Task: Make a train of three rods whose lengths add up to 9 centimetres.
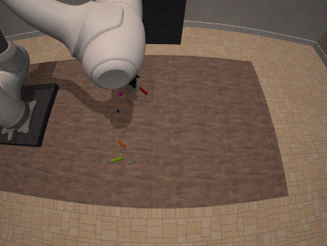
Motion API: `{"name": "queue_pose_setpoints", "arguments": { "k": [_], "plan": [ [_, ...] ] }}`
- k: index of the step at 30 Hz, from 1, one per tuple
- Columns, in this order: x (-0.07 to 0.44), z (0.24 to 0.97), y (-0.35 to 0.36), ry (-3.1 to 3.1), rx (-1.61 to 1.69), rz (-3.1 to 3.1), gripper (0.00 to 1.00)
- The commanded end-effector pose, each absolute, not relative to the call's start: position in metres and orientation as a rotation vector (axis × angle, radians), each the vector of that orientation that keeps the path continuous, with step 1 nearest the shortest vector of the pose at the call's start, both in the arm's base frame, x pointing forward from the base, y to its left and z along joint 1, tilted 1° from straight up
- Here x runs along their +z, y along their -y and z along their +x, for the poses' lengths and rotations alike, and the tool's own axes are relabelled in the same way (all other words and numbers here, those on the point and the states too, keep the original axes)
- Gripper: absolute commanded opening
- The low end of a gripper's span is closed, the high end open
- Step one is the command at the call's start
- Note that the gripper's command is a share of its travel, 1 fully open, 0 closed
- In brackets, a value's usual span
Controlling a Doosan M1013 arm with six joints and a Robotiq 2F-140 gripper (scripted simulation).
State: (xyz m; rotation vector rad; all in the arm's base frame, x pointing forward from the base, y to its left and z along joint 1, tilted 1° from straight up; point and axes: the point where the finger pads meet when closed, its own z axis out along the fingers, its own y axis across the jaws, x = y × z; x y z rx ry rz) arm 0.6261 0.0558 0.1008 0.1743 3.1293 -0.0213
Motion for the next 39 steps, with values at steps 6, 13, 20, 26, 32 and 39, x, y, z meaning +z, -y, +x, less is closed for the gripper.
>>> {"name": "queue_pose_setpoints", "arguments": {
  "k": [6, 13, 20, 26, 32, 39],
  "plan": [
    [0.102, 0.624, -0.017, -3.135, -0.022, 0.031, 0.03],
    [0.103, 0.615, 0.051, -3.127, -0.023, -0.229, 0.03],
    [0.103, 0.606, 0.092, -3.113, -0.024, -0.386, 0.03],
    [0.103, 0.606, 0.092, -3.113, -0.024, -0.386, 0.03],
    [0.103, 0.606, 0.092, -3.113, -0.024, -0.386, 0.03],
    [0.098, 0.606, 0.092, -3.112, -0.023, -0.388, 0.03]
  ]
}}
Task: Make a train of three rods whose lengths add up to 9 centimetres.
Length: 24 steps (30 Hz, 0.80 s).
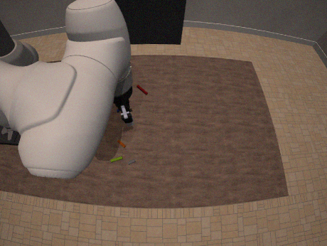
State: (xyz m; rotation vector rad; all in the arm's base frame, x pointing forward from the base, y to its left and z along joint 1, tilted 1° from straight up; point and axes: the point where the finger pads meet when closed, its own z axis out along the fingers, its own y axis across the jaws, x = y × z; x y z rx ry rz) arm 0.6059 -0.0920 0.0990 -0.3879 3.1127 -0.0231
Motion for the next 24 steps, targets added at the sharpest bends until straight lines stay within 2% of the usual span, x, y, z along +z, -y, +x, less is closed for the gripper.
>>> {"name": "queue_pose_setpoints", "arguments": {
  "k": [1, 24],
  "plan": [
    [0.096, 0.606, 0.092, -3.112, -0.023, -0.388, 0.03],
    [0.020, 0.608, 0.095, -3.112, -0.023, -0.388, 0.03]
  ]
}}
